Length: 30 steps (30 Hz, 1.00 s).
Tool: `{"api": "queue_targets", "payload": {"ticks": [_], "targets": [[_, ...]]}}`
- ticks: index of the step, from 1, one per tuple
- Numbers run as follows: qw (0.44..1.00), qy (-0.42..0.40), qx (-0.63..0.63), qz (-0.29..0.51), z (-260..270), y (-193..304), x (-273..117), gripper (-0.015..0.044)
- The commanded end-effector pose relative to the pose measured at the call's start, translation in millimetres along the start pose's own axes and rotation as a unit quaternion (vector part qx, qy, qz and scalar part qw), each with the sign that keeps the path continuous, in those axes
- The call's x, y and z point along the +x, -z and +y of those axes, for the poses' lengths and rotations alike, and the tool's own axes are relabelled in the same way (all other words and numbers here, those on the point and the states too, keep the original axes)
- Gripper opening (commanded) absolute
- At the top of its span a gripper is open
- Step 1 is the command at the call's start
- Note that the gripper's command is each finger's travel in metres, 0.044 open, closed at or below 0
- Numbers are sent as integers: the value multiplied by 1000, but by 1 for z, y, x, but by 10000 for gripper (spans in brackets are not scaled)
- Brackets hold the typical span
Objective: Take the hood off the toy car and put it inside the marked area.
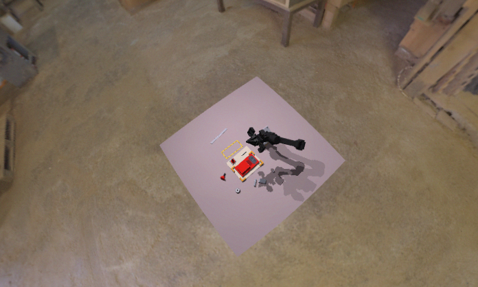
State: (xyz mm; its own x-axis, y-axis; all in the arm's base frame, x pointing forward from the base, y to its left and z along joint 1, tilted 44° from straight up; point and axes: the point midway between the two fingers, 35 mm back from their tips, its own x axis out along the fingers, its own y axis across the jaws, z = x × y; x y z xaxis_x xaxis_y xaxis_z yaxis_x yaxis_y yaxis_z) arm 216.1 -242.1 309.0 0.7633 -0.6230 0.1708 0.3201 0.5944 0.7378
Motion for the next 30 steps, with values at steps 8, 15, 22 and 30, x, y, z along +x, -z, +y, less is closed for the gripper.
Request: {"api": "queue_targets", "payload": {"ticks": [8, 15, 22, 30], "targets": [[984, 45, -4, 170, -17, 72, 29, 210], [914, 68, -78, 393, -34, 165, 34, 394], [762, 28, -131, 634, -38, 260, -5, 440], [563, -53, -123, 815, -22, 318, -72, 440]]}}
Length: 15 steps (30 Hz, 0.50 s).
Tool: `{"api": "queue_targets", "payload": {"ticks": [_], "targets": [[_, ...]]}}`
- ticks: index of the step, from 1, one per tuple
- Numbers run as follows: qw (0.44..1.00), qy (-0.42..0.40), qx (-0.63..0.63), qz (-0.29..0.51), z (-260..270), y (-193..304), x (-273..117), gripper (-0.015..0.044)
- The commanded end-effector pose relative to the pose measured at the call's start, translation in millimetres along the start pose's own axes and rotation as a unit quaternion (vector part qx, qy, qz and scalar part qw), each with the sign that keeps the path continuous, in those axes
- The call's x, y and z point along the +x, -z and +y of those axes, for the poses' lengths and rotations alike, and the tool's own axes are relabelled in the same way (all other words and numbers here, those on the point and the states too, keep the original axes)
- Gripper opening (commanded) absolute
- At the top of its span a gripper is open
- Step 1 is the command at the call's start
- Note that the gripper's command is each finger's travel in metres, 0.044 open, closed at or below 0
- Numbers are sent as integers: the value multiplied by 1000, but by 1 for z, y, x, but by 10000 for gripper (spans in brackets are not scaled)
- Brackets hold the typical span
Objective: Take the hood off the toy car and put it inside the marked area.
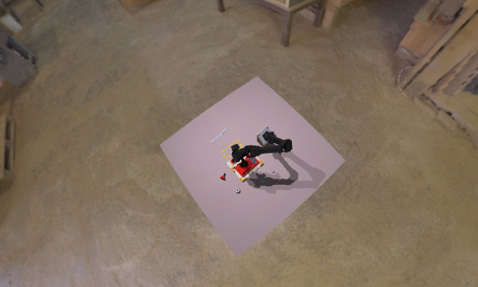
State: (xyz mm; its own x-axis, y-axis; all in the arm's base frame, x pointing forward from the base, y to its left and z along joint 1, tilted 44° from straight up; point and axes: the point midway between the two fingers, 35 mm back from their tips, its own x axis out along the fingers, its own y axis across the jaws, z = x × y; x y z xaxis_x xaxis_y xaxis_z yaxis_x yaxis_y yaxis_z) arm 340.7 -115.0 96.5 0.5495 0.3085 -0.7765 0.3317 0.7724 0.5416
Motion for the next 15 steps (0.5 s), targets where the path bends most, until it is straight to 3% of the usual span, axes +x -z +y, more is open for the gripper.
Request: {"api": "queue_targets", "payload": {"ticks": [1, 4, 15], "targets": [[965, -90, -81, 234, 42, 58, 38, 440], [949, -114, -92, 281, 52, 69, 44, 440], [948, -115, -92, 281, 56, 64, 46, 440]]}}
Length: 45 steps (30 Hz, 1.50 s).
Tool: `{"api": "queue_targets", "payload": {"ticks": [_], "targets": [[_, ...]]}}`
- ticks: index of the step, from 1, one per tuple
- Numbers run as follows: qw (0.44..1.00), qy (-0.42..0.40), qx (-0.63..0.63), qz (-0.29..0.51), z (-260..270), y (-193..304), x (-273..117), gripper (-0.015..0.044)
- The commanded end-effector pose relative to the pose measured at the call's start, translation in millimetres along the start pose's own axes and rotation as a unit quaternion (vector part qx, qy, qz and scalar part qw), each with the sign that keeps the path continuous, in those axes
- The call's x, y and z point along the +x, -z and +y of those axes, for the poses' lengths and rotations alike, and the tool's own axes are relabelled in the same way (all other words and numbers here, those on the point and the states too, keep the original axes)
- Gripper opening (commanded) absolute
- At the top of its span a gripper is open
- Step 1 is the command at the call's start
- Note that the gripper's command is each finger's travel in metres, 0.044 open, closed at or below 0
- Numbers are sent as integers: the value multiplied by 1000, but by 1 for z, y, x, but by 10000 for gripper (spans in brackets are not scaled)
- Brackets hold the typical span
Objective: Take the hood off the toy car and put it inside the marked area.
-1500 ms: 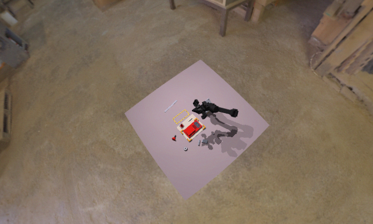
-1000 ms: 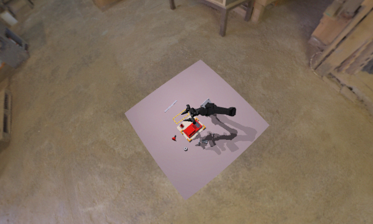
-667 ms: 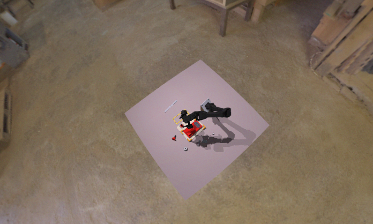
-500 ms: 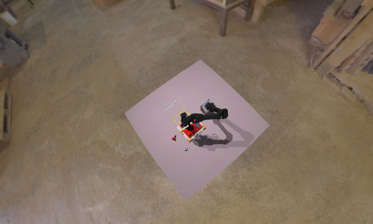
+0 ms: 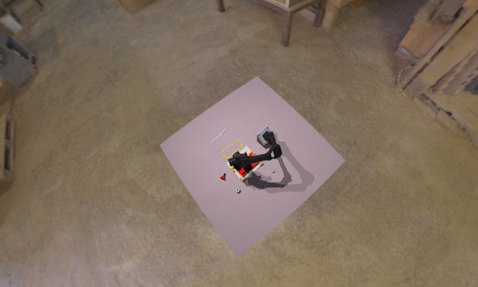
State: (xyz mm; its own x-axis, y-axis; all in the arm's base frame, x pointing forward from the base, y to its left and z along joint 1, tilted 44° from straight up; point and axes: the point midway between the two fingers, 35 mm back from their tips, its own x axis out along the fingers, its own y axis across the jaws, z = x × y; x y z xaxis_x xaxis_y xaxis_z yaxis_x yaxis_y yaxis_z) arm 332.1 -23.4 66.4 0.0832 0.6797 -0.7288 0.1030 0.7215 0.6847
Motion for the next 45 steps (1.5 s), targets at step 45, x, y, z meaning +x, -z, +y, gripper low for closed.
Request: {"api": "queue_targets", "payload": {"ticks": [45], "targets": [[1000, -5, -9, 3, 4, -4, 39, 440]]}}
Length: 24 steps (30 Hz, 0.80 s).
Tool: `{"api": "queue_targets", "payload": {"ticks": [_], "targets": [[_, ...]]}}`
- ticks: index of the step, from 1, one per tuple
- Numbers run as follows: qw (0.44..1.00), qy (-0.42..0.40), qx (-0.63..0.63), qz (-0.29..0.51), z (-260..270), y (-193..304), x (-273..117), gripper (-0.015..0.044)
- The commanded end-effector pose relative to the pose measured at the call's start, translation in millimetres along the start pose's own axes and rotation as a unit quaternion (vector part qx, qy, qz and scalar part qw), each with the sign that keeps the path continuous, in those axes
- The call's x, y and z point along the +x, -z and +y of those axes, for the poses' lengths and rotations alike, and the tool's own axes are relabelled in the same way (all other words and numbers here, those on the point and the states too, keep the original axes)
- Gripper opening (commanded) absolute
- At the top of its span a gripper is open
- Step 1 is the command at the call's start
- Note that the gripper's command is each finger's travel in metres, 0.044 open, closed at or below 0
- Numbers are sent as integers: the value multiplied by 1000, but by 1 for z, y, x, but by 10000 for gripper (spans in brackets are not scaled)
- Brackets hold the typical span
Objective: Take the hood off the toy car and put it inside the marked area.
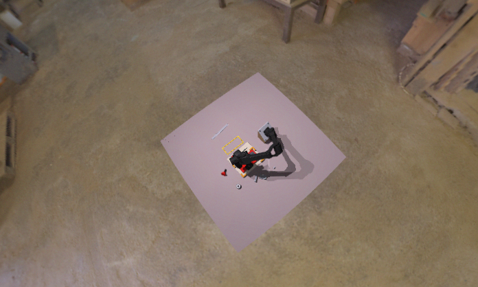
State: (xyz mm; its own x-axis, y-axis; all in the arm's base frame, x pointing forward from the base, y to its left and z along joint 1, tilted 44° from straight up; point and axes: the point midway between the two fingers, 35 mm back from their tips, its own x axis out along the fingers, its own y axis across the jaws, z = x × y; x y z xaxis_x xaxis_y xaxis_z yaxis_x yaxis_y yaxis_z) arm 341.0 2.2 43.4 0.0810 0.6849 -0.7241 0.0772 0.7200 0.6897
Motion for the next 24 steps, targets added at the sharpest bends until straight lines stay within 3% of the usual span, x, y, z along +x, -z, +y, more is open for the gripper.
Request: {"api": "queue_targets", "payload": {"ticks": [1, 24], "targets": [[1000, -2, 4, 1, 0, 2, 5, 440], [1000, -3, 4, 1, 0, 2, 19, 440]]}}
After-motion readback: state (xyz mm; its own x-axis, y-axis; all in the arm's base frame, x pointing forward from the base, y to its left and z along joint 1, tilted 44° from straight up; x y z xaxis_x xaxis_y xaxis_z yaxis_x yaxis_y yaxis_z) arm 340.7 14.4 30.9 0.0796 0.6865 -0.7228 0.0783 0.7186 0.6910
